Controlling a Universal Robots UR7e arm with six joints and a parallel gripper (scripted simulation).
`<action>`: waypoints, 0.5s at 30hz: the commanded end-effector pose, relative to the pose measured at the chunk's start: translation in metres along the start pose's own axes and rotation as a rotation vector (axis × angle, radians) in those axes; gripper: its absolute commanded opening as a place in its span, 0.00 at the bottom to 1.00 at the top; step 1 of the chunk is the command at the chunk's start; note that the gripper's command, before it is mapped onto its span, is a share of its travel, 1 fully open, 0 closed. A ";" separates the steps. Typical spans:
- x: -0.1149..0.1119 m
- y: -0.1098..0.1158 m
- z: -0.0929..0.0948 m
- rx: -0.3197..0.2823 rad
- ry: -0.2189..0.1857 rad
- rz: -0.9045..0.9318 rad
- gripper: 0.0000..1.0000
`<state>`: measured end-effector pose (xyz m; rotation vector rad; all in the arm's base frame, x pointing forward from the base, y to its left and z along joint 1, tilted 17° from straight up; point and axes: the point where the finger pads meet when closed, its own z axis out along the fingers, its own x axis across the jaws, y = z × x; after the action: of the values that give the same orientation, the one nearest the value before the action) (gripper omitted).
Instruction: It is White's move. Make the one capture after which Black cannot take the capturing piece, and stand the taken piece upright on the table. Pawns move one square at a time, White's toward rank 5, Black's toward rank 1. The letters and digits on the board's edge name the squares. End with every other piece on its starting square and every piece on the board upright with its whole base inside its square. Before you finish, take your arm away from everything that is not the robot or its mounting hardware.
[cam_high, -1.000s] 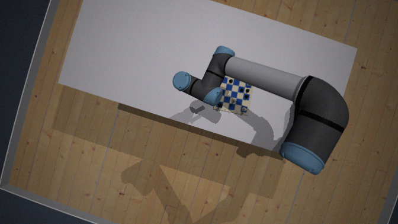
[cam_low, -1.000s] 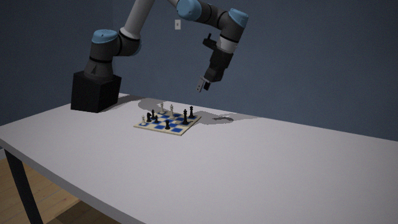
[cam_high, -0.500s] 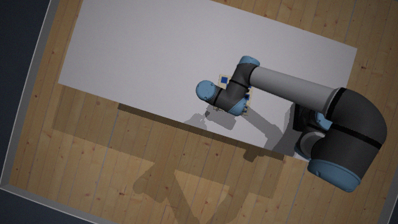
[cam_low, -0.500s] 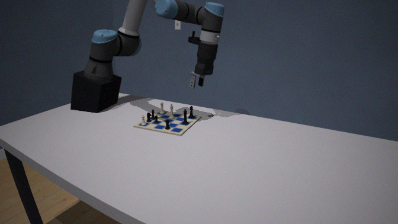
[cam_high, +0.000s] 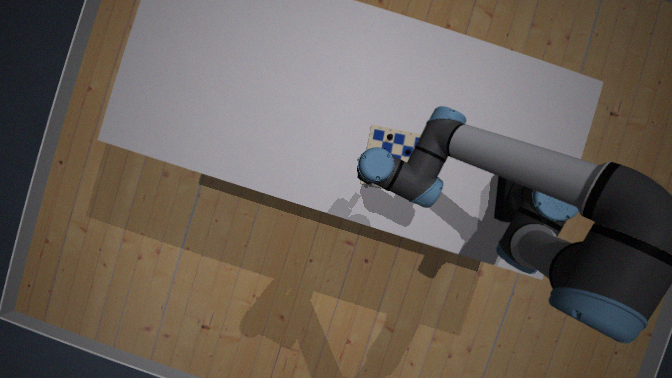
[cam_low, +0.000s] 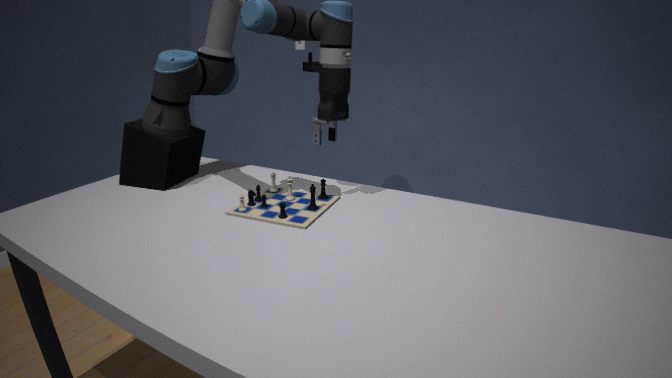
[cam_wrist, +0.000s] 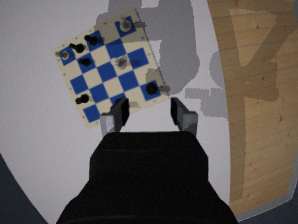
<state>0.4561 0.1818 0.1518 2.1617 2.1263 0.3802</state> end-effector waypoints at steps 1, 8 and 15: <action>0.001 -0.005 -0.001 -0.026 0.007 0.005 1.00; 0.001 -0.006 -0.001 -0.030 0.008 0.006 1.00; 0.001 -0.006 -0.001 -0.030 0.008 0.006 1.00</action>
<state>0.4499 0.1827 0.1512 2.1562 2.1057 0.4170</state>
